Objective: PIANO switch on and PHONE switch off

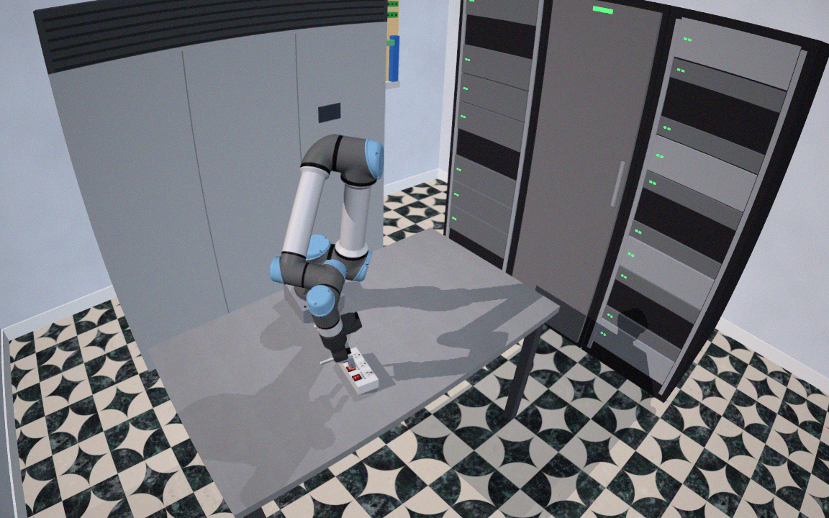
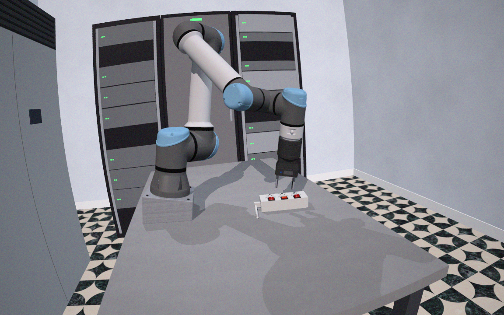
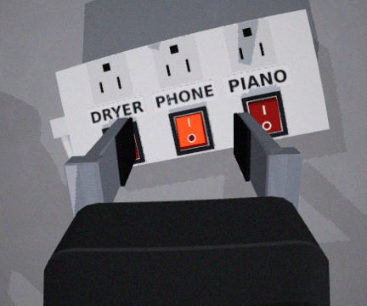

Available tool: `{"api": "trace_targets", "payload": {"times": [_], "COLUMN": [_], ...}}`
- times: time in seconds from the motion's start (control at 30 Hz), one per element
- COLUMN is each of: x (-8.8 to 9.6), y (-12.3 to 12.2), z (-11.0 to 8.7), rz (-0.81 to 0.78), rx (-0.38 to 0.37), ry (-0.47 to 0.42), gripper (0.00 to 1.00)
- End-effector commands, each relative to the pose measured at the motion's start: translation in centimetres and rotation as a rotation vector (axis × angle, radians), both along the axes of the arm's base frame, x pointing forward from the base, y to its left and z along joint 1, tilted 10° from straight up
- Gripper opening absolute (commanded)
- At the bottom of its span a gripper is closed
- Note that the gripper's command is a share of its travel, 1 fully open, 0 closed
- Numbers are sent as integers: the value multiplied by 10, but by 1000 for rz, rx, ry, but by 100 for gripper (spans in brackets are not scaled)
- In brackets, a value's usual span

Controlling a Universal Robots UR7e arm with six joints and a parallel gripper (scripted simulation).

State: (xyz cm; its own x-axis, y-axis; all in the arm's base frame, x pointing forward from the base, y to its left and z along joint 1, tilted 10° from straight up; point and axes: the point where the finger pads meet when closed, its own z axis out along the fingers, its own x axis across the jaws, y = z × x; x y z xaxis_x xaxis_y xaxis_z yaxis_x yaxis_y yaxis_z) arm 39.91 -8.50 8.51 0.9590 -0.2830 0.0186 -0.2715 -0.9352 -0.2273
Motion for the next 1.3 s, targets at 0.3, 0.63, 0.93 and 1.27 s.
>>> {"api": "trace_targets", "payload": {"times": [0.3,0.63,0.93,1.27], "x": [0,-16,-29,-29], "y": [0,-2,-1,-1], "z": [0,49,79,79], "rz": [0,198,325,325], "rx": [-1,-155,-261,-261], "ry": [-1,-86,-129,-129], "gripper": [100,100,100,100]}}
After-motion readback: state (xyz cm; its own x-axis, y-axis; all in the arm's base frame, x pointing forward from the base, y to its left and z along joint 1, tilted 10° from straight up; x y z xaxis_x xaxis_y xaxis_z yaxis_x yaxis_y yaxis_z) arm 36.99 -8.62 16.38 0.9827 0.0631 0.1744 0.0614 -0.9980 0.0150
